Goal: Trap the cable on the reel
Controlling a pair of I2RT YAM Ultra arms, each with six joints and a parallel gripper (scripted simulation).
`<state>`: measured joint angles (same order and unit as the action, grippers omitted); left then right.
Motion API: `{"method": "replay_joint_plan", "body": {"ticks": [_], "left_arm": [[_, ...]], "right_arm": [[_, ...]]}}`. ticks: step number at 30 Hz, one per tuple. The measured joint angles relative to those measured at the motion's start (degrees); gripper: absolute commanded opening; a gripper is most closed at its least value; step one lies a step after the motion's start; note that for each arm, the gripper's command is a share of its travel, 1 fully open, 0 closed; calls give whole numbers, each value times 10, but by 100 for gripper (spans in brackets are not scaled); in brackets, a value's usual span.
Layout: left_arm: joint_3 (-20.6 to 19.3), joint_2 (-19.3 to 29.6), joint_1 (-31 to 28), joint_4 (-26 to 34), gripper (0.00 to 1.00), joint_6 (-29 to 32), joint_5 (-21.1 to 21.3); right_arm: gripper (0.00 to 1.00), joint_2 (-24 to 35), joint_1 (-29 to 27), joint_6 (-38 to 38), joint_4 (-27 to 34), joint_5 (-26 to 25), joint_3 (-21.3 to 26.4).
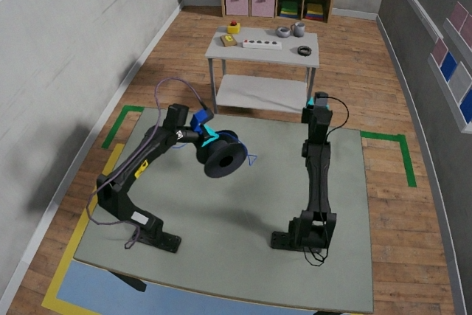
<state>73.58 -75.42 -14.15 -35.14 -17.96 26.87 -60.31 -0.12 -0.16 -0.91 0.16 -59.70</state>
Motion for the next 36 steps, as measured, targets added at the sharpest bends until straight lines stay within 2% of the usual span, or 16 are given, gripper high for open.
{"method": "replay_joint_plan", "body": {"ticks": [21, 36], "left_arm": [[105, -10, -26, -76, 0, 55, -76], [209, -34, -49, -143, 0, 97, -140]], "right_arm": [[30, 0, 0, 0, 0, 0, 0], [30, 0, 0, 0, 0, 0, 0]]}}
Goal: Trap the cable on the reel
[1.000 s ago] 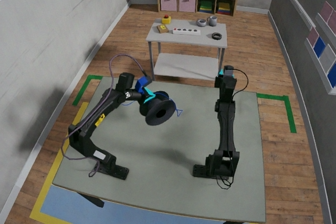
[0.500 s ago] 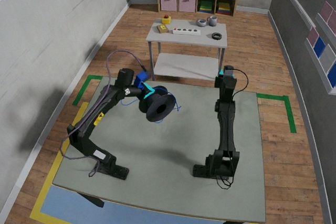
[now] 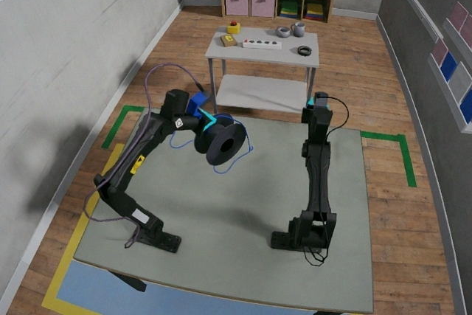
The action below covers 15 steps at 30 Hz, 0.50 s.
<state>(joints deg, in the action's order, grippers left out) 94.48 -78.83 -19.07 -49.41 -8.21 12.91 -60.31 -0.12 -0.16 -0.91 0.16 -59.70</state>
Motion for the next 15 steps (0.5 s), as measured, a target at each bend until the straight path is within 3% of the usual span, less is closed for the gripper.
{"method": "replay_joint_plan", "body": {"ticks": [15], "left_arm": [[116, -38, -23, -70, 0, 38, -61]], "right_arm": [[30, 0, 0, 0, 0, 0, 0]]}}
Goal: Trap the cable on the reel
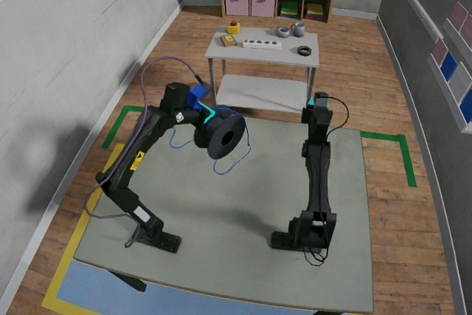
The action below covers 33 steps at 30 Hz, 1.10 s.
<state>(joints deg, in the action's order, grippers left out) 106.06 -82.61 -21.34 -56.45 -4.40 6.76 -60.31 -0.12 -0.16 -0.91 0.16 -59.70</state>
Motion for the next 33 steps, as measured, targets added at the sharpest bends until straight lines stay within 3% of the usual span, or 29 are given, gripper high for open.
{"method": "replay_joint_plan", "body": {"ticks": [15, 33], "left_arm": [[110, -42, -18, -68, 0, 29, -49], [189, -73, -28, -117, 0, 47, -80]], "right_arm": [[30, 0, 0, 0, 0, 0, 0], [30, 0, 0, 0, 0, 0, 0]]}}
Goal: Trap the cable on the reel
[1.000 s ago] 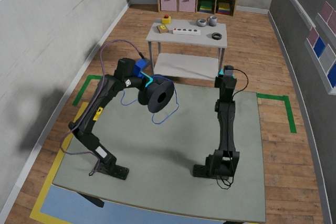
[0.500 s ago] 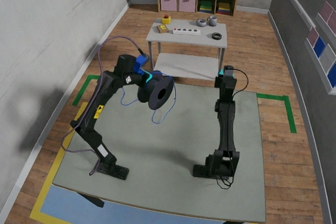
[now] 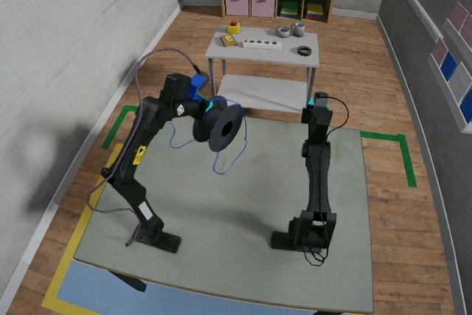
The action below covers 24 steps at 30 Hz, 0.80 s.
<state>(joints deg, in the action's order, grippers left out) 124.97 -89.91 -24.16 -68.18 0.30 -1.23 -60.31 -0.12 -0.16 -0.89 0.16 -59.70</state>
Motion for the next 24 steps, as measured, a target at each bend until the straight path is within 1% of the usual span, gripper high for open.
{"method": "replay_joint_plan", "body": {"ticks": [11, 24], "left_arm": [[15, -4, -1, -6, 0, 4, -5], [20, -4, -1, -9, 0, 4, -6]], "right_arm": [[30, 0, 0, 0, 0, 0, 0], [30, 0, 0, 0, 0, 0, 0]]}}
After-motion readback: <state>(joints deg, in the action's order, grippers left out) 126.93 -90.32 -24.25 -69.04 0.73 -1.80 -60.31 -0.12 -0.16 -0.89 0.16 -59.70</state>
